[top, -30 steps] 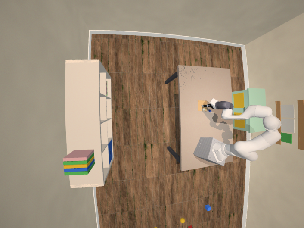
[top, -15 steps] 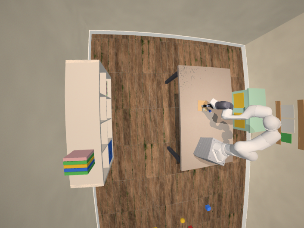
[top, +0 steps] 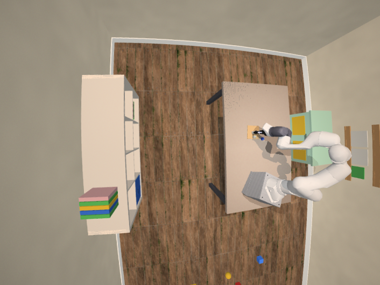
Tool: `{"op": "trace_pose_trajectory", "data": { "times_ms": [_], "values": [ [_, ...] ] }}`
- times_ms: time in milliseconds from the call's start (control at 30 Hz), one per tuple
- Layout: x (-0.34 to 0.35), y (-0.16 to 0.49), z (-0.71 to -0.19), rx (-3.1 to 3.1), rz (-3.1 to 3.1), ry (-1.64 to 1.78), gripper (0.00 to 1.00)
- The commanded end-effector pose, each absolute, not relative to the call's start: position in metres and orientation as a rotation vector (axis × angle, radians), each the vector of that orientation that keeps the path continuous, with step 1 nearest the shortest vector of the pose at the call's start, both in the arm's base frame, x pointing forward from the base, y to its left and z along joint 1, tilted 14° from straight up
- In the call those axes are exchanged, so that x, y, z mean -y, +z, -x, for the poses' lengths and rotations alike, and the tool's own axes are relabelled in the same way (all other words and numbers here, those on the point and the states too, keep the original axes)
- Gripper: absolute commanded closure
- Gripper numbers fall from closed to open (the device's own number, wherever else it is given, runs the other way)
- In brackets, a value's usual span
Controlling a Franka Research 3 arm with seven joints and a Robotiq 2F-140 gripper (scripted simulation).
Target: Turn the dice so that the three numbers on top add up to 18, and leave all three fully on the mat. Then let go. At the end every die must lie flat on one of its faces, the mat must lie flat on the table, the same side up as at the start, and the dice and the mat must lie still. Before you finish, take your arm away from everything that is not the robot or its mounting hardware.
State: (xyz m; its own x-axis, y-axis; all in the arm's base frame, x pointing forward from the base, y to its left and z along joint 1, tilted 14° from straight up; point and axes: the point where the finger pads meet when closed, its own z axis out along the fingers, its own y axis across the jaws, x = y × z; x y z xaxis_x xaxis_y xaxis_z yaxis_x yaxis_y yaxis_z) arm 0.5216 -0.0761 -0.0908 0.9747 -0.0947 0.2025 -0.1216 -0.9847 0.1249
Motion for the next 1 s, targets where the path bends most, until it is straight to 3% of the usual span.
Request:
{"op": "trace_pose_trajectory", "data": {
  "times_ms": [0,967],
  "values": [
    [0.0741,-0.0908,-0.5225,0.169,-2.987,0.297,0.87],
    [0.0745,-0.0934,-0.523,0.169,-2.987,0.297,0.87]
  ]
}}
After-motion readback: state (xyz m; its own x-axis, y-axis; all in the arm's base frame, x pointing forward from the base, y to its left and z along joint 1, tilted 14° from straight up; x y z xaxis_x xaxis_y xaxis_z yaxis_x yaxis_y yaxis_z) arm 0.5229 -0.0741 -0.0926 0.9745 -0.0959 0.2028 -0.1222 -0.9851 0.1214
